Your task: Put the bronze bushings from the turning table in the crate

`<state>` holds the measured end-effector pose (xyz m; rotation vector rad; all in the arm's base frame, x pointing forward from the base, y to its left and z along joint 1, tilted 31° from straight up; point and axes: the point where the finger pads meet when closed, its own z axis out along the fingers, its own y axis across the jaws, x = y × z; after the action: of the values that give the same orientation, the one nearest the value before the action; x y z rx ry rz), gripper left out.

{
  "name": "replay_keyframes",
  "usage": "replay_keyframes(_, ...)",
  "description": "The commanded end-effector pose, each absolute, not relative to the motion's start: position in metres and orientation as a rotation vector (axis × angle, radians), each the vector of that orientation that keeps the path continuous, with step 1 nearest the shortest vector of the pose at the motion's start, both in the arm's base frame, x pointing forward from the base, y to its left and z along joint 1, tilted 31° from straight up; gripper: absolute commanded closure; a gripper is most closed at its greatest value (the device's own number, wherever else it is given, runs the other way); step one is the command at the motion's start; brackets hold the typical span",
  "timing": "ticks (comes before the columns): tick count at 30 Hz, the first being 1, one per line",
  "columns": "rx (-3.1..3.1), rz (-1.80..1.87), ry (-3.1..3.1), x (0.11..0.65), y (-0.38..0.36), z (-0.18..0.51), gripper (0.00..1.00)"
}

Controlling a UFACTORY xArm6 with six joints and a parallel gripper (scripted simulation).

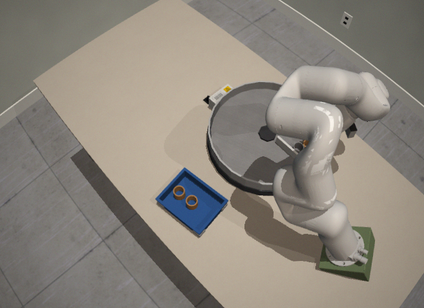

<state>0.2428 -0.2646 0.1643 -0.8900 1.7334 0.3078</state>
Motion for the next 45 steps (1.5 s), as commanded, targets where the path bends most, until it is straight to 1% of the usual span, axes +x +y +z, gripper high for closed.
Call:
replay_keyframes(1,-0.878,0.300,1.741,0.244,-0.265,0.165,0.89)
replay_keyframes(30,-0.881,0.296,1.740,0.246,-0.264,0.166,0.89)
replay_keyframes(37,-0.881,0.296,1.740,0.256,-0.259,0.146,0.89)
replay_keyframes(45,-0.881,0.296,1.740,0.257,-0.259,0.145,0.89)
